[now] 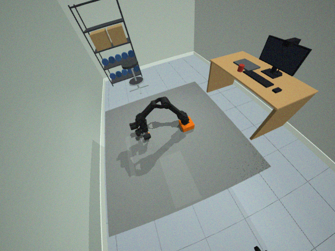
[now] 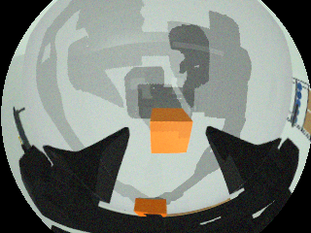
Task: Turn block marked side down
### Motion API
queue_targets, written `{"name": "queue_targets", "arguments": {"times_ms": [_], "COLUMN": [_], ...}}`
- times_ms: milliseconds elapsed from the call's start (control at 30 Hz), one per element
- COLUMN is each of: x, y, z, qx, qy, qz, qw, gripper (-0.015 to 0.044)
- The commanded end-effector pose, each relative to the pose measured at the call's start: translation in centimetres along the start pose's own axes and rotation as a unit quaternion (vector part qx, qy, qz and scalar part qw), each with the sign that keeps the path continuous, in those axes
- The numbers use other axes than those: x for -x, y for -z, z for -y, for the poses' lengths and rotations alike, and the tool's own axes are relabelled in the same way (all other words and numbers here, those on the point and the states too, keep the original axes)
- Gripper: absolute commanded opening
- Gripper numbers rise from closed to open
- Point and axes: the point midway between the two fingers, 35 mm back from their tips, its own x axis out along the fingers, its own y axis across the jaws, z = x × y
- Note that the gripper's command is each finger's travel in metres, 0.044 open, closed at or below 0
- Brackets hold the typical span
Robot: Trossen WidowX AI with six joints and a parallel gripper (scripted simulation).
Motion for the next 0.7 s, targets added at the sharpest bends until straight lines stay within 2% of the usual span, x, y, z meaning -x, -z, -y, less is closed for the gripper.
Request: {"name": "queue_targets", "arguments": {"times_ms": [0, 333, 667], "x": [-0.68, -0.68, -0.68], "y": [0.28, 0.28, 0.28], "z": [0.06, 0.06, 0.06], "qx": [-0.002, -0.002, -0.002], "qy": [0.002, 0.002, 0.002], "qz": [-0.005, -0.005, -0.005], "qw": [1.0, 1.0, 1.0], "gripper": [0.044, 0.0177, 0.0111]}}
